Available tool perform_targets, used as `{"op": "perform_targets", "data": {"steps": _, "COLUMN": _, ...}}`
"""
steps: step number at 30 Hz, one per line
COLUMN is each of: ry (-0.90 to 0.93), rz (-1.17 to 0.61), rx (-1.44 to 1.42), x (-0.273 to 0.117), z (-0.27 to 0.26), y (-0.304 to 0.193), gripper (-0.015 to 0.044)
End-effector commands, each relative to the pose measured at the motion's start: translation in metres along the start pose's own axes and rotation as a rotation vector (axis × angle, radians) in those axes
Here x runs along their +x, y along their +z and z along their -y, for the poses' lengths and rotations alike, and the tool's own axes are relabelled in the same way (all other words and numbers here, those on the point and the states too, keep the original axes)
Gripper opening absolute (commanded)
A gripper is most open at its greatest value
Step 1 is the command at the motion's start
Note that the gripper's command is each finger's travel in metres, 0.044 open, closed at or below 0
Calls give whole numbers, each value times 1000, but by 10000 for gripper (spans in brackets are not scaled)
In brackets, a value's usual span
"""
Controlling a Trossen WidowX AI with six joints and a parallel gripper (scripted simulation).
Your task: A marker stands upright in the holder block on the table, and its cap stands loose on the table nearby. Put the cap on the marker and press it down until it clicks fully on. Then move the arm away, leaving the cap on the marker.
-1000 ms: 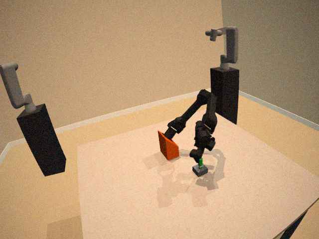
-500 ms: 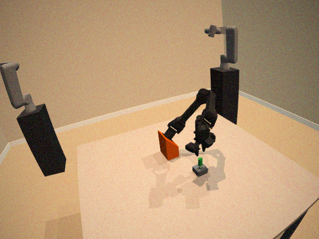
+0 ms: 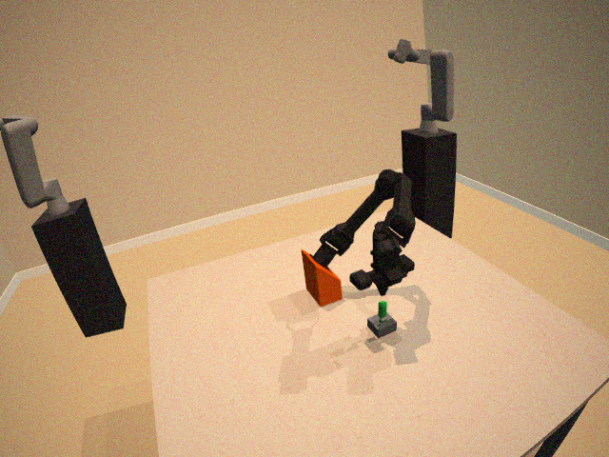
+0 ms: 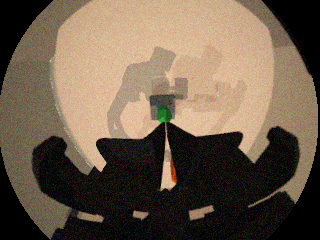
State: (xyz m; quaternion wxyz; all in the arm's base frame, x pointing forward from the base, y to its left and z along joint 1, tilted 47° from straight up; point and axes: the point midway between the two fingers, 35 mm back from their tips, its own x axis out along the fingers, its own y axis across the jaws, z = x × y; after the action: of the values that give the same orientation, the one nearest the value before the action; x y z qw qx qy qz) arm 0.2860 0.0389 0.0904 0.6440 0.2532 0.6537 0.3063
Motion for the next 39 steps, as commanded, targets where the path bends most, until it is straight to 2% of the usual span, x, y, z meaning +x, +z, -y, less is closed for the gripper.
{"op": "perform_targets", "data": {"steps": 1, "ry": 3, "rz": 1, "rx": 8, "x": 0, "z": 0, "y": 0, "gripper": 0}}
{"op": "perform_targets", "data": {"steps": 33, "ry": 4, "rz": 2, "rx": 8, "x": 41, "z": 0, "y": 1, "gripper": 0}}
{"op": "perform_targets", "data": {"steps": 39, "ry": 0, "rz": 12, "rx": 5, "x": 35, "z": 1, "y": 4, "gripper": 0}}
